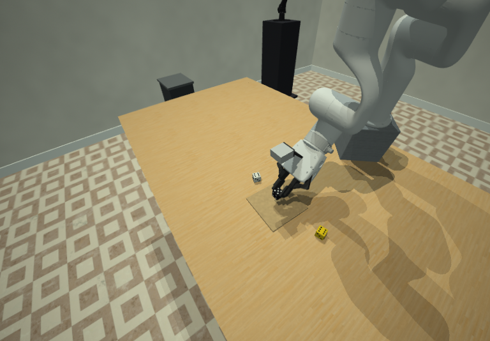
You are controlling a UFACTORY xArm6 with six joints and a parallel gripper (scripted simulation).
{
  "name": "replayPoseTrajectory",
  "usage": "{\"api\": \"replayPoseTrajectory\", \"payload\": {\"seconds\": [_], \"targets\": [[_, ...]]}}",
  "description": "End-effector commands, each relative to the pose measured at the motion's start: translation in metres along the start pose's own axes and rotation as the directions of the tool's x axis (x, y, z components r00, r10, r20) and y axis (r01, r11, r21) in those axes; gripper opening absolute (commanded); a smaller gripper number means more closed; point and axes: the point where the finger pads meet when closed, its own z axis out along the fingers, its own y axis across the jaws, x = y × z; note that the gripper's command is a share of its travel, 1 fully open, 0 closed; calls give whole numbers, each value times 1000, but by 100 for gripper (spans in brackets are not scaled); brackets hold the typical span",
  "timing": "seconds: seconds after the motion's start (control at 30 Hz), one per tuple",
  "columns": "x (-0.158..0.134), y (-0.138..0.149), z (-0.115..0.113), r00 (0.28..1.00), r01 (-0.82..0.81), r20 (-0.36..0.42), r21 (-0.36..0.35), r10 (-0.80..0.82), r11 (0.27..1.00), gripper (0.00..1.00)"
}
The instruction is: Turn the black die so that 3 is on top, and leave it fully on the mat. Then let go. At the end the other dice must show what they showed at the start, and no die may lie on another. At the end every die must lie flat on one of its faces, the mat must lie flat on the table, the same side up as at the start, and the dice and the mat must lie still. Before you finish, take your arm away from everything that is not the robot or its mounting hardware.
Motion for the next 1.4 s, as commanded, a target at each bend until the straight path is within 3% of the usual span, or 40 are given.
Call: {"api": "replayPoseTrajectory", "payload": {"seconds": [0.0,0.77,1.13,1.37], "targets": [[15,0,-14,1000,0,-1,0,0,1000,21],[25,-1,-24,1000,-1,6,2,1,1000,21],[25,-3,-22,978,-5,211,12,3,1000,21],[30,0,-24,966,0,258,0,0,1000,21]]}}
